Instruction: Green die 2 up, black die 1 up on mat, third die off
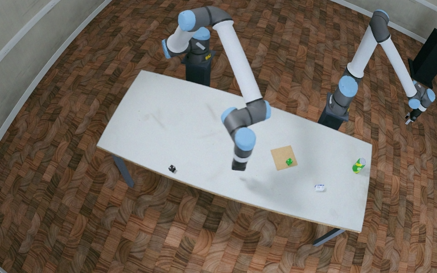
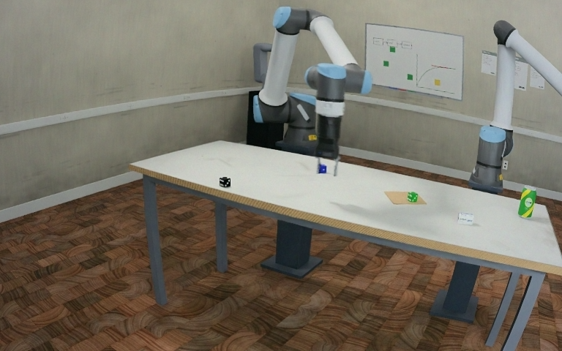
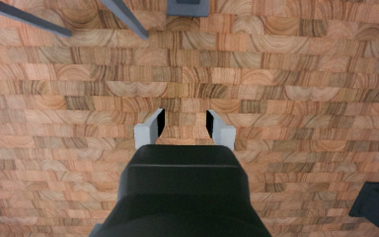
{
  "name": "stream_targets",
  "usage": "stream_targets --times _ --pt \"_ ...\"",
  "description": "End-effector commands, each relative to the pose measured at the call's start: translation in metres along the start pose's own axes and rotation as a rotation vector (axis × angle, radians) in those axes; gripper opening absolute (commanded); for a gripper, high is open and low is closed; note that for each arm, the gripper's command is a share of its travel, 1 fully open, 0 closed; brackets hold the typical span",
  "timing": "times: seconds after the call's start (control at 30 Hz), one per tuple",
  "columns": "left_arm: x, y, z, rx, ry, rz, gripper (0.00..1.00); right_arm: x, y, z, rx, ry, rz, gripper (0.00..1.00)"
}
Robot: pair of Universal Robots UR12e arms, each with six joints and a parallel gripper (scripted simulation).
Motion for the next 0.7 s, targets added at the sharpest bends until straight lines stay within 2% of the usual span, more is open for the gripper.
stream_targets --times 0.0,0.43,0.5,0.67 --pt "-0.002 0.002 0.0 0.002 0.002 -0.002 1.0 0.002 -0.03 0.002 0.137 -0.003 -0.005 1.0" --pt "-0.002 0.002 0.0 0.002 0.002 -0.002 1.0 0.002 -0.165 0.01 0.53 -0.004 -0.005 1.0" --pt "-0.002 0.002 0.0 0.002 0.002 -0.002 1.0 0.002 -0.165 0.01 0.53 -0.004 -0.005 1.0" --pt "-0.002 0.002 0.0 0.002 0.002 -0.002 1.0 0.002 -0.214 0.017 0.674 -0.004 -0.004 1.0"
Point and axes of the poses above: on each arm, the point where the finger pads meet when closed, its own x axis back along the fingers, its own y axis across the jaws, z = x × y, the point moved 5 cm from there along x, back along the fingers, and after that the axes turned 10 degrees about x, right-handed, at the moved point
